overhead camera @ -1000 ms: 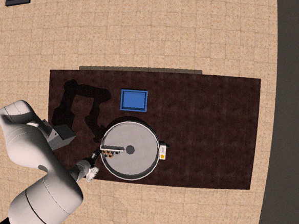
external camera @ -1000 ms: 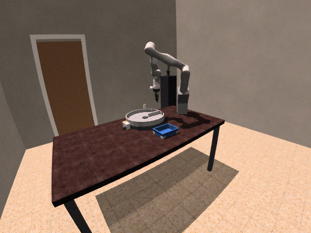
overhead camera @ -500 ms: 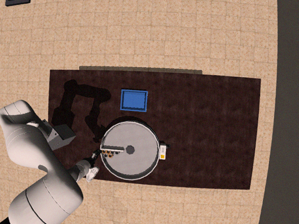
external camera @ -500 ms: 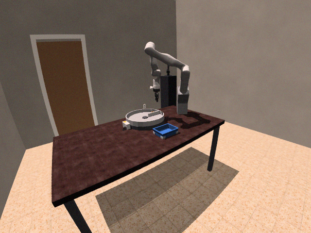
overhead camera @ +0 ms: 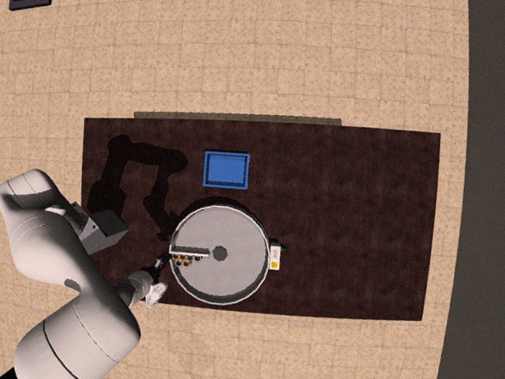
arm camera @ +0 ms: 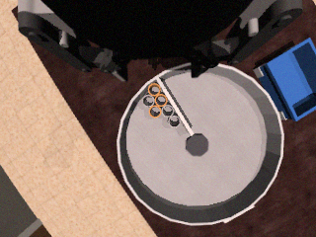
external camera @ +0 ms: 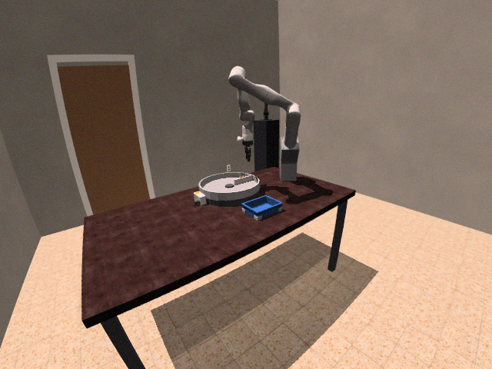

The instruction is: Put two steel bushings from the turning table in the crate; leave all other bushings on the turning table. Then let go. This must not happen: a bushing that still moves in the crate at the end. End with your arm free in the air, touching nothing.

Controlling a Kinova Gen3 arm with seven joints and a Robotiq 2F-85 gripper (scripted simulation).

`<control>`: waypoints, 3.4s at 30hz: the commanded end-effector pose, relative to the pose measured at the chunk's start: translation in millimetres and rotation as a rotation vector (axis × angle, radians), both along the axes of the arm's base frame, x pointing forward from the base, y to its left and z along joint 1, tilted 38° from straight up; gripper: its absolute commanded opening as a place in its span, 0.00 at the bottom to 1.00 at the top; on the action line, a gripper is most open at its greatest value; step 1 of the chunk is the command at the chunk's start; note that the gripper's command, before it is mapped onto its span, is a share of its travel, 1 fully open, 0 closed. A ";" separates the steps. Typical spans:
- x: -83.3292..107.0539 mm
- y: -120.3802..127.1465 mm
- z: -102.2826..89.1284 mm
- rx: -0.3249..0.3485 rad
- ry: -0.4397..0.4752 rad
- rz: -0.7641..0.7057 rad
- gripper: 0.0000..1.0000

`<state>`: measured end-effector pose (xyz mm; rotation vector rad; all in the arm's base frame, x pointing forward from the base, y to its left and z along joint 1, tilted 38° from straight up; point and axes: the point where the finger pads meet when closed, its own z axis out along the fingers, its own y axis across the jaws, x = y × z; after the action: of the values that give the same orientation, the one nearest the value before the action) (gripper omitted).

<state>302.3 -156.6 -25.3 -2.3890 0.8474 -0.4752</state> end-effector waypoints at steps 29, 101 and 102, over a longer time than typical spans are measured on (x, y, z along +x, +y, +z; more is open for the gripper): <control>-0.1 -0.6 0.3 -0.001 0.000 -0.001 1.00; 35.7 -19.5 -64.8 -0.367 -0.291 0.610 0.16; 35.7 -19.5 -64.8 -0.367 -0.291 0.610 0.16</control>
<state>337.4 -177.0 -85.2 -2.6391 -0.1006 -0.7408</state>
